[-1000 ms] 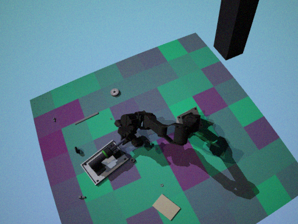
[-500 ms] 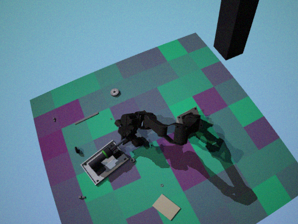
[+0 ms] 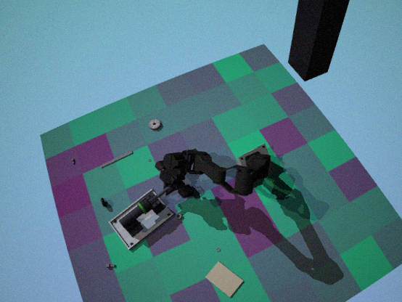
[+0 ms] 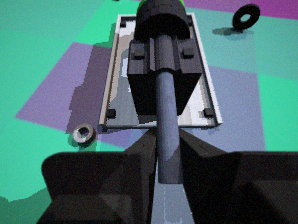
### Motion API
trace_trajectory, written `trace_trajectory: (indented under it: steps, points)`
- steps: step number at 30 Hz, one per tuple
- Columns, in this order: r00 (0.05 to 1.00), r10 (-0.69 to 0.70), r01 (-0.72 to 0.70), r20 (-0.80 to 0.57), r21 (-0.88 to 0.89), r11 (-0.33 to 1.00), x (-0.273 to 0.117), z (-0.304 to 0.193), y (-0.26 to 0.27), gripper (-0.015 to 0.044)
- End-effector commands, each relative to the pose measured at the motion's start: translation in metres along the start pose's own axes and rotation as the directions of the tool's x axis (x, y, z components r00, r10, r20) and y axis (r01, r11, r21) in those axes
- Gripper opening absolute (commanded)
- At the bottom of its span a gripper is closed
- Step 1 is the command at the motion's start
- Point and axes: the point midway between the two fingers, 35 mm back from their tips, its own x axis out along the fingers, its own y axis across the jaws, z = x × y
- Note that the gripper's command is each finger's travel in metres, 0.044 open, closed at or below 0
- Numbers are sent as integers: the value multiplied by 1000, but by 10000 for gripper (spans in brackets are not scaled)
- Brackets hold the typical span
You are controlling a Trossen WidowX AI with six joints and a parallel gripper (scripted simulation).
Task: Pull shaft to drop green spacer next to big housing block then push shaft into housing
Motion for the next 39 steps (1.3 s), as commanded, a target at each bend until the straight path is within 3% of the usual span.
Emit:
trace_trajectory:
  steps: [1,39]
  points:
    - [1000,4,-4,0,1,1000,-1,-1,1,0]
    - [1000,3,-3,0,1,1000,-5,-5,1,0]
